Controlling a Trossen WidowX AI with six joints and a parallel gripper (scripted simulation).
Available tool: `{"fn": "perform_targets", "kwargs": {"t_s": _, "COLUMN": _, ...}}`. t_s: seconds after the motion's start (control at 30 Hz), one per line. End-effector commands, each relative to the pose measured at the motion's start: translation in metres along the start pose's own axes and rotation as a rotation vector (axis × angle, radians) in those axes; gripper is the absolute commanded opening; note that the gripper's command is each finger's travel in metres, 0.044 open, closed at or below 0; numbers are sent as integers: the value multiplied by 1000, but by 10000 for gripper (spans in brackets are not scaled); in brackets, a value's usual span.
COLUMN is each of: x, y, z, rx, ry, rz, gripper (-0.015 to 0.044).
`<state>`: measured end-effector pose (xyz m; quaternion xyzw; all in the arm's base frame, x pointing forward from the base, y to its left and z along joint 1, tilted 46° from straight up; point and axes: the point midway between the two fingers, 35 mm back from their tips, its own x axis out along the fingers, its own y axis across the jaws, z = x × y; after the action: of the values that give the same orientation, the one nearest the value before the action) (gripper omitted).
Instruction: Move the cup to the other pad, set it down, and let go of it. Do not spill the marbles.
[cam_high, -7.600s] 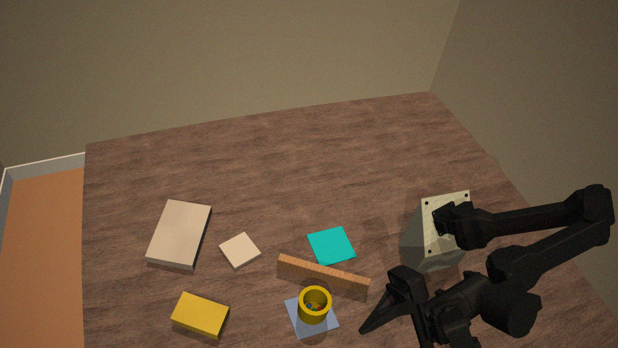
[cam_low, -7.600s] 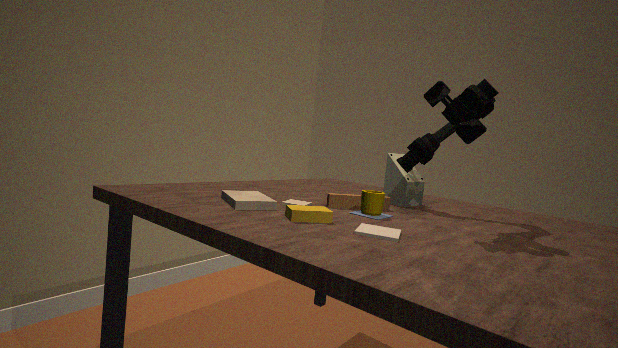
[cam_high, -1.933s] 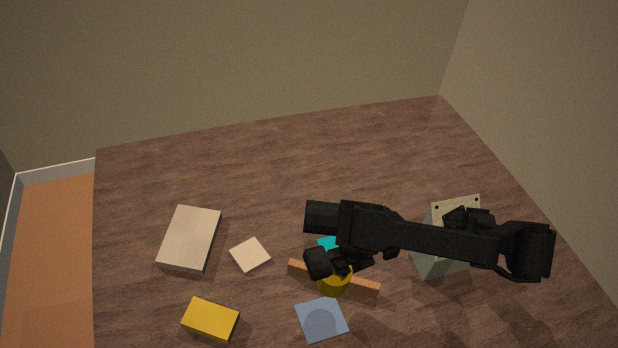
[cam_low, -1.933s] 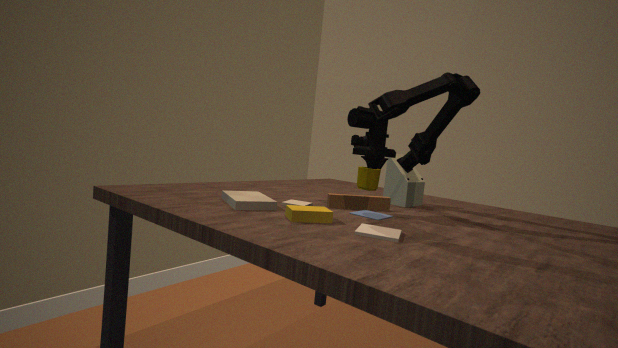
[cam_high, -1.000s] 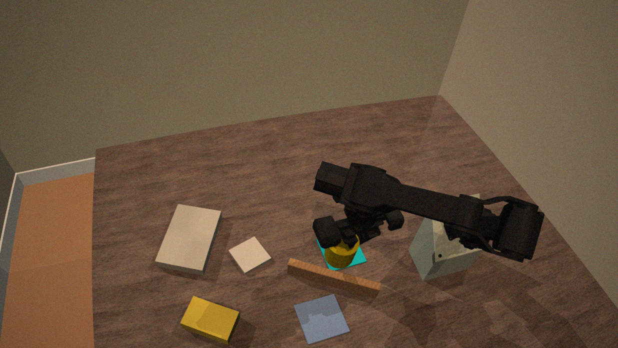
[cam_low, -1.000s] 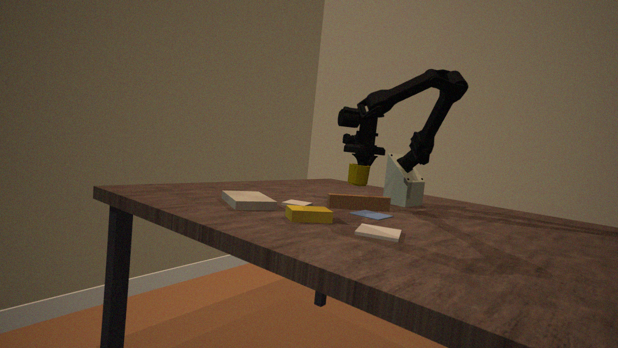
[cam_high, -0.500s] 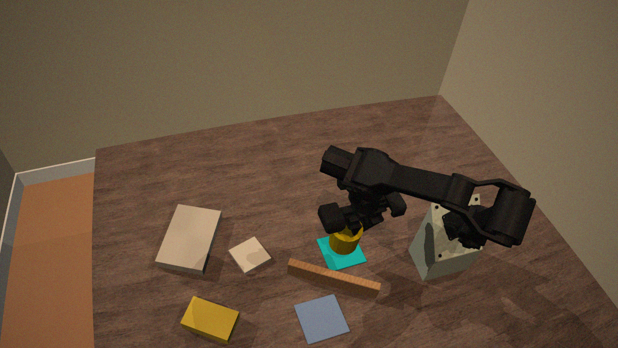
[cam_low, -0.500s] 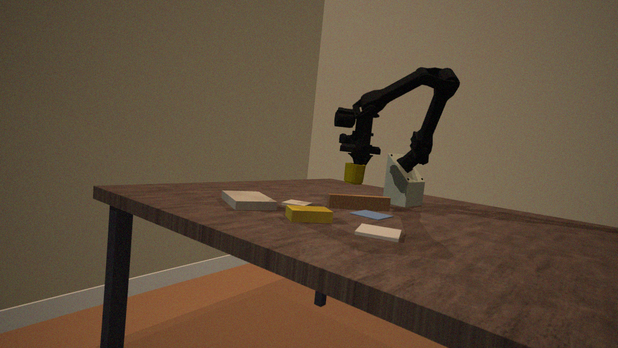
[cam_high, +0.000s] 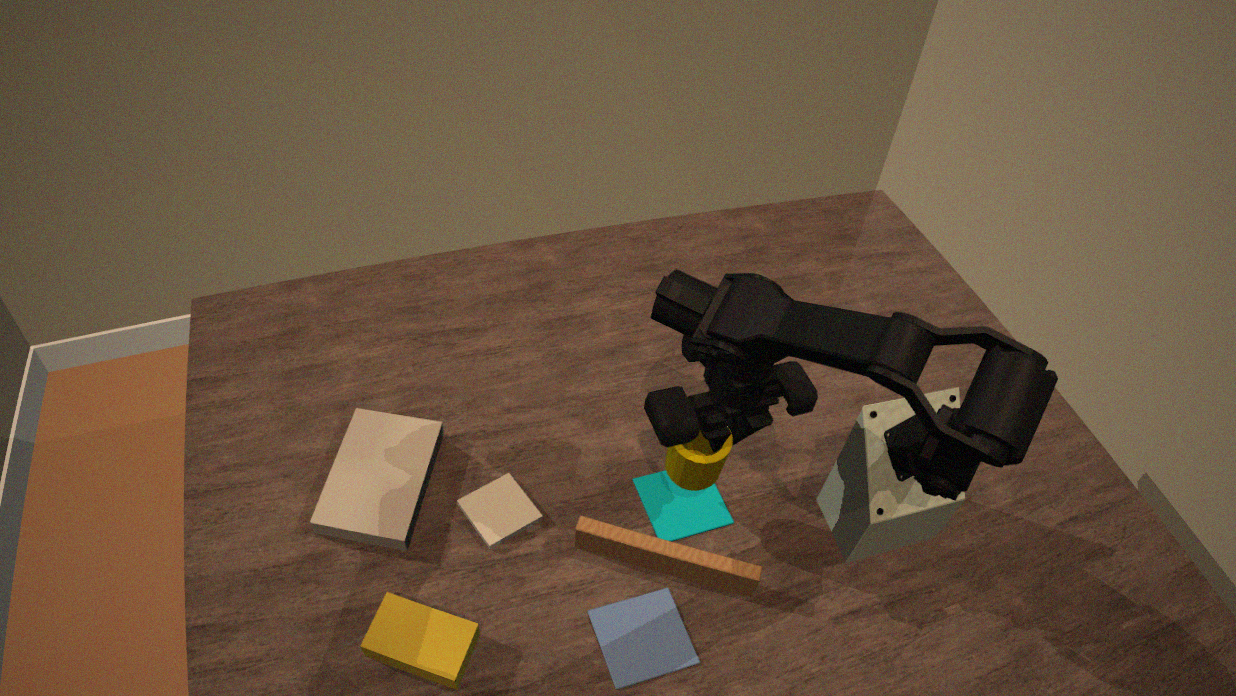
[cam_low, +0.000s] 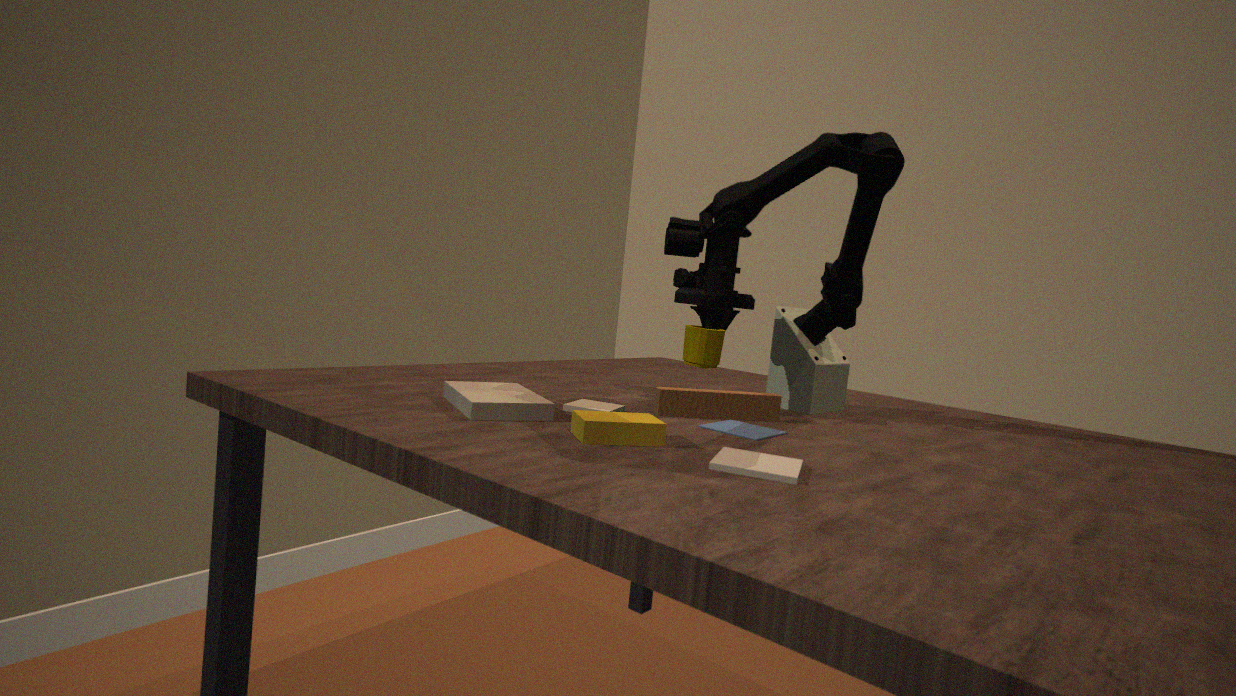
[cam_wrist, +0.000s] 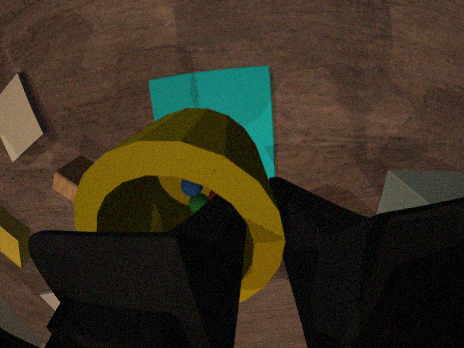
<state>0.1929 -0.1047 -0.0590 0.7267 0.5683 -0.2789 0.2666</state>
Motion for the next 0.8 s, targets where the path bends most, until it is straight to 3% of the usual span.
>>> {"fn": "perform_targets", "kwargs": {"t_s": 0.0, "x": 5, "y": -2, "z": 2, "rx": -4, "ry": 1, "rz": -4, "gripper": 0}}
{"fn": "perform_targets", "kwargs": {"t_s": 0.77, "x": 40, "y": -1, "z": 3, "rx": -4, "ry": 2, "rz": -3, "gripper": 0}}
